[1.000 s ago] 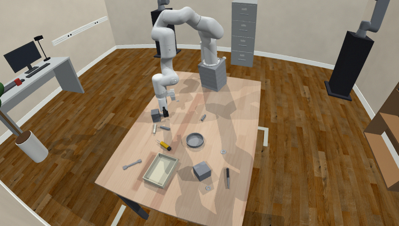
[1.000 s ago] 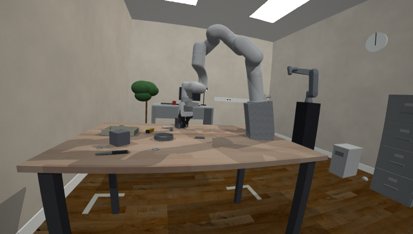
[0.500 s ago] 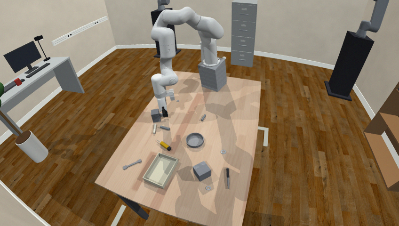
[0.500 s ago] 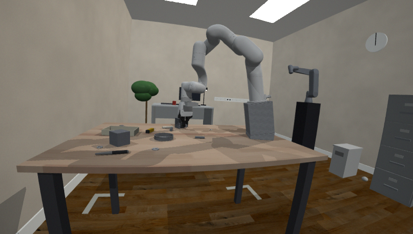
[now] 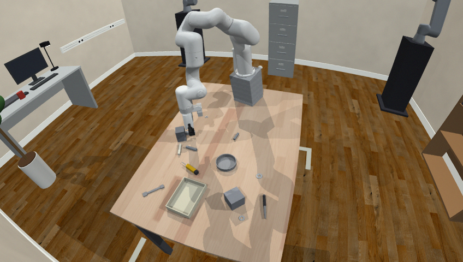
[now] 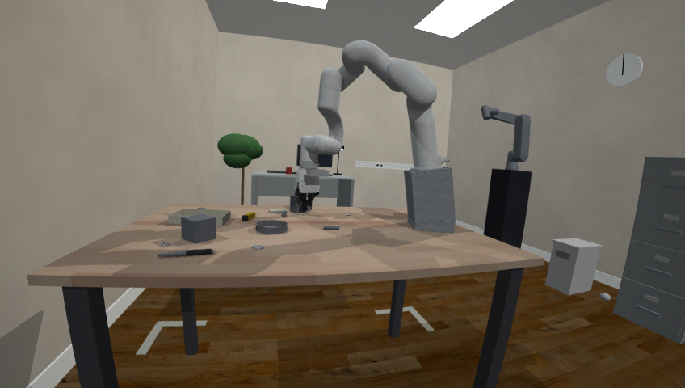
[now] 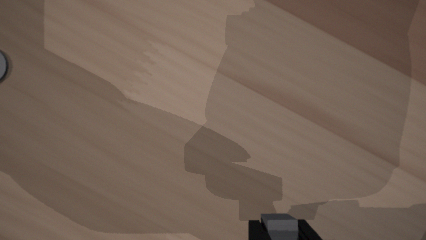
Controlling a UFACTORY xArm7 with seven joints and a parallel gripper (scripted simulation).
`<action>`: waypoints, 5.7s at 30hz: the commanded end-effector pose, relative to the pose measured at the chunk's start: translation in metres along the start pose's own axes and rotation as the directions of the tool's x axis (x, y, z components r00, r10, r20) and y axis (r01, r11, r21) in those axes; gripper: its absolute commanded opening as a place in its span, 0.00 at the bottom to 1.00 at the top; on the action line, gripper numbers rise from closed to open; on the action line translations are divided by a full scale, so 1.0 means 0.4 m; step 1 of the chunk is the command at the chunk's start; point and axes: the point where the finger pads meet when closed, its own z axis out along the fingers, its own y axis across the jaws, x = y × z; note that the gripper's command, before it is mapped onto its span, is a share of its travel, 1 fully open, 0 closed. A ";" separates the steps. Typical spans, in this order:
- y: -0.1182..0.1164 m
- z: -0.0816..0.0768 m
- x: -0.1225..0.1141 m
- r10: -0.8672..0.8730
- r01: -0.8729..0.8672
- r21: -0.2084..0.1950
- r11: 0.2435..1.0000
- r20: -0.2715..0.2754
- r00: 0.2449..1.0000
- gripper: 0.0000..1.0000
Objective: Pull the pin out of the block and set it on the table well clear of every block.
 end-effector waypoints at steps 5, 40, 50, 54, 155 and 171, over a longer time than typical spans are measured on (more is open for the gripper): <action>0.003 -0.002 0.004 0.000 0.000 -0.003 1.000 0.002 1.000 0.00; 0.002 0.002 0.024 0.000 0.000 -0.002 1.000 0.003 1.000 0.00; 0.004 0.006 0.046 0.000 0.000 -0.005 1.000 0.002 1.000 0.00; 0.004 0.006 0.046 0.000 0.000 -0.004 1.000 0.002 1.000 0.00; 0.003 0.014 0.090 0.000 0.000 -0.003 1.000 0.002 1.000 0.00; 0.003 0.016 0.104 0.000 0.000 -0.003 1.000 0.002 1.000 0.00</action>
